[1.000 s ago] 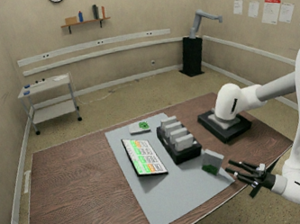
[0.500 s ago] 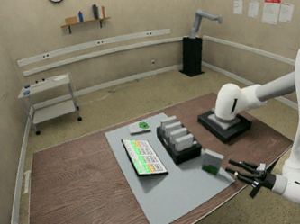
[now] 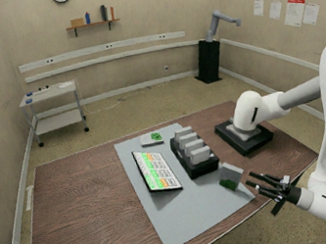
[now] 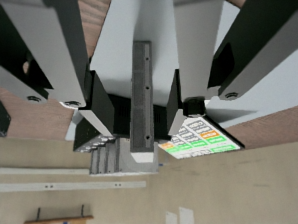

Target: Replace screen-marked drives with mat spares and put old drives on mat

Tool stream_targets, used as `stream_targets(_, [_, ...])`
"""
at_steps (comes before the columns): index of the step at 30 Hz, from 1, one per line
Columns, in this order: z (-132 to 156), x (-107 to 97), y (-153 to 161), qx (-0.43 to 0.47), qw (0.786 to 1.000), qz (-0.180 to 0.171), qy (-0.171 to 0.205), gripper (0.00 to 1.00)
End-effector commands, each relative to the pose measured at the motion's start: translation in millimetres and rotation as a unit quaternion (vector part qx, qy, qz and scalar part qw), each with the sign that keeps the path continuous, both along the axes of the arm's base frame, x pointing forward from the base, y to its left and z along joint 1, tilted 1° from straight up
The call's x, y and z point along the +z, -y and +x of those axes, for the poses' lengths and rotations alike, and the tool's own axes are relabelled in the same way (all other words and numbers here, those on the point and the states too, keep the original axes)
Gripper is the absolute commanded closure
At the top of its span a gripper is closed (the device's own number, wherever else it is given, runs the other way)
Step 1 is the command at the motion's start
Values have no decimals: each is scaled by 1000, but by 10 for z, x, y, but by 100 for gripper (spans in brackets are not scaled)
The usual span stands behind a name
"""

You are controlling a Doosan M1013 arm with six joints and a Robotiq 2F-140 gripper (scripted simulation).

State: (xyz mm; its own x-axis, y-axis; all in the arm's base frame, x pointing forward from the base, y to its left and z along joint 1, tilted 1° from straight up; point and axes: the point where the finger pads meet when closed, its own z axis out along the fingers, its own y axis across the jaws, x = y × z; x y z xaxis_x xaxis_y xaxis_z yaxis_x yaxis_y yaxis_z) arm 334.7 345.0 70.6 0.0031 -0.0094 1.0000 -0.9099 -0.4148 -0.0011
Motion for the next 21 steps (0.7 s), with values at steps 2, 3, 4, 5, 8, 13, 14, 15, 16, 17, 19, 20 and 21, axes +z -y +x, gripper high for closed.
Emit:
stream_targets(2, [1,128,0,0,1000,0,0,60])
stream_targets(3, [1,154,0,0,1000,0,0,60])
stream_targets(4, [1,182,0,0,1000,0,0,60])
stream_targets(5, [1,182,0,0,1000,0,0,60])
stream_targets(8, [2,239,1,0,1000,0,0,60])
stream_targets(13, [2,391,3,0,1000,0,0,60])
stream_targets(14, [2,422,3,0,1000,0,0,60])
stream_targets(15, [2,453,3,0,1000,0,0,60])
stream_targets(16, [2,485,4,0,1000,0,0,60])
stream_targets(17, [2,516,4,0,1000,0,0,60])
stream_targets(19, [3,578,5,0,1000,0,0,60])
stream_targets(20, [3,609,5,0,1000,0,0,60])
stream_targets(21, [3,639,5,0,1000,0,0,60])
